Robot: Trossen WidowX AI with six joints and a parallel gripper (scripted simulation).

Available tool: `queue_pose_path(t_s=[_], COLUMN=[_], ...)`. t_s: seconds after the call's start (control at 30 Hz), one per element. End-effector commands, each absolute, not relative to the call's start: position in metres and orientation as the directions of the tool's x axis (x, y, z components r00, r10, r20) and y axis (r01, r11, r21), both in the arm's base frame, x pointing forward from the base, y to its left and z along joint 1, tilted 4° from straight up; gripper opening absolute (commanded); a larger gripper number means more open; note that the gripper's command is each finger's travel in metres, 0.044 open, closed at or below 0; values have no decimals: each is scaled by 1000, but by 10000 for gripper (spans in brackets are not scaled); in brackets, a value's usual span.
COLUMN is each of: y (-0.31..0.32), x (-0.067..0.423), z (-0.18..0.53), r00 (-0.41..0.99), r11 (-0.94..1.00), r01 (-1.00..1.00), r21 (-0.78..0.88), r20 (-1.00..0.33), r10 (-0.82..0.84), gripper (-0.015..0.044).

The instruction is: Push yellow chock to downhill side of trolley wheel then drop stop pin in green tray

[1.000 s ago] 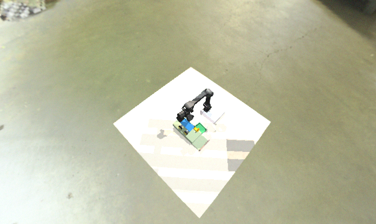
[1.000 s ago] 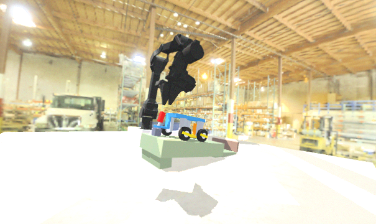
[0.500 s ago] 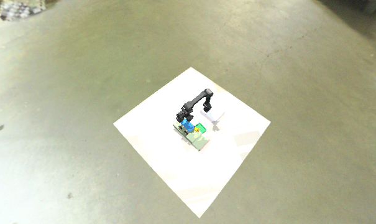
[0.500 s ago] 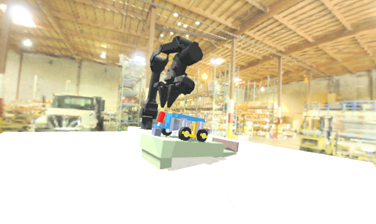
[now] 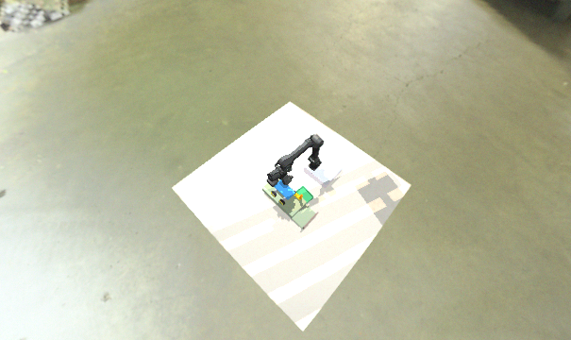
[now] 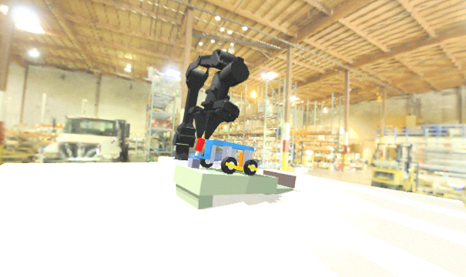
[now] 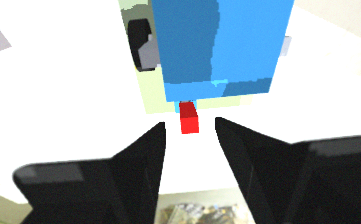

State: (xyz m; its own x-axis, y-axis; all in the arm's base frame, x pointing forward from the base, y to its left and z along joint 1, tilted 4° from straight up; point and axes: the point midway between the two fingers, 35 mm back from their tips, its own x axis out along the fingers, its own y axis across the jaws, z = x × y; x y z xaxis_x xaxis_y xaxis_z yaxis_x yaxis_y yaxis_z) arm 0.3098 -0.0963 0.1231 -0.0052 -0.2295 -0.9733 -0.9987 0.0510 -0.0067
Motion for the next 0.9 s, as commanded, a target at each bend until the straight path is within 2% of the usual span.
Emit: queue_pose_path(t_s=[0.0, 0.8, 0.87], y=[-98, -107, -105], x=[310, 309, 309], z=[118, 84, 88], r00=[-7, -8, -6], r11=[47, 47, 51], r01=[-999, -999, -999], r21=[-4, -4, -6], r20=[-972, -972, -973], r10=[-235, -236, -231], gripper=[190, 190, 138])
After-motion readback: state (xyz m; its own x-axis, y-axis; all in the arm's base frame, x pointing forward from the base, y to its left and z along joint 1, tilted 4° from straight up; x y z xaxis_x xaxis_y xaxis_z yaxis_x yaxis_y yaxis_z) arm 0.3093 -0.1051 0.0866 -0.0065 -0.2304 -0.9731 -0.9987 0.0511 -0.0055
